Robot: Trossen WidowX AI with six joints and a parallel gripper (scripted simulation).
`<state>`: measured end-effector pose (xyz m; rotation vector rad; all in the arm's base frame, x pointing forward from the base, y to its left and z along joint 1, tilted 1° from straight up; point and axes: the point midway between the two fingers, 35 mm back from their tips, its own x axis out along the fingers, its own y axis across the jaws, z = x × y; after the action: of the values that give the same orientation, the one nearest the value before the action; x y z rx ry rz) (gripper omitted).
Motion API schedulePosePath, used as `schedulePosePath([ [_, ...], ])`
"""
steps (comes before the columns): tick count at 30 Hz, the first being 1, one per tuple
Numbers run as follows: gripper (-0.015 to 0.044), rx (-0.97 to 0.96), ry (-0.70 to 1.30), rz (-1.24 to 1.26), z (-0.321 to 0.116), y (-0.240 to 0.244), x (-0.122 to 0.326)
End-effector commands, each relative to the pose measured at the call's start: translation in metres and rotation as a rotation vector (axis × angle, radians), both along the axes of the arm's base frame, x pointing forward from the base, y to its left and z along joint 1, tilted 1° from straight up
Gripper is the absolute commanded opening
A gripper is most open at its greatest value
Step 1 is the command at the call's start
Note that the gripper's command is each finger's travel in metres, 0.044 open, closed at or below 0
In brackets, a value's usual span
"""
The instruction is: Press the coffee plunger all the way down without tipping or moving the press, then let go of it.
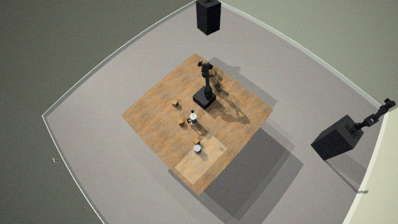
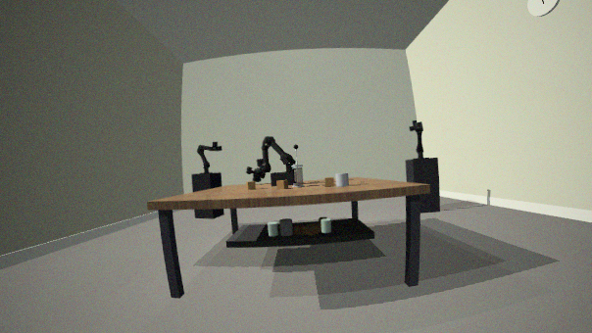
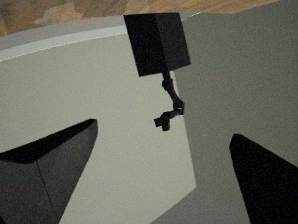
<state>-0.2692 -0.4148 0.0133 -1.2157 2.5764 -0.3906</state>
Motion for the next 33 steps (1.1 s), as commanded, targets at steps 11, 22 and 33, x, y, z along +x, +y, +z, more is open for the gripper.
schedulePosePath([
  [11,0.0440,-0.072,-0.208,0.223,0.031,-0.054,0.103],
  [22,0.0440,-0.151,-0.657,0.496,0.082,-0.075,0.277],
  [33,0.0440,-0.049,-1.072,0.710,0.141,-0.013,0.450],
])
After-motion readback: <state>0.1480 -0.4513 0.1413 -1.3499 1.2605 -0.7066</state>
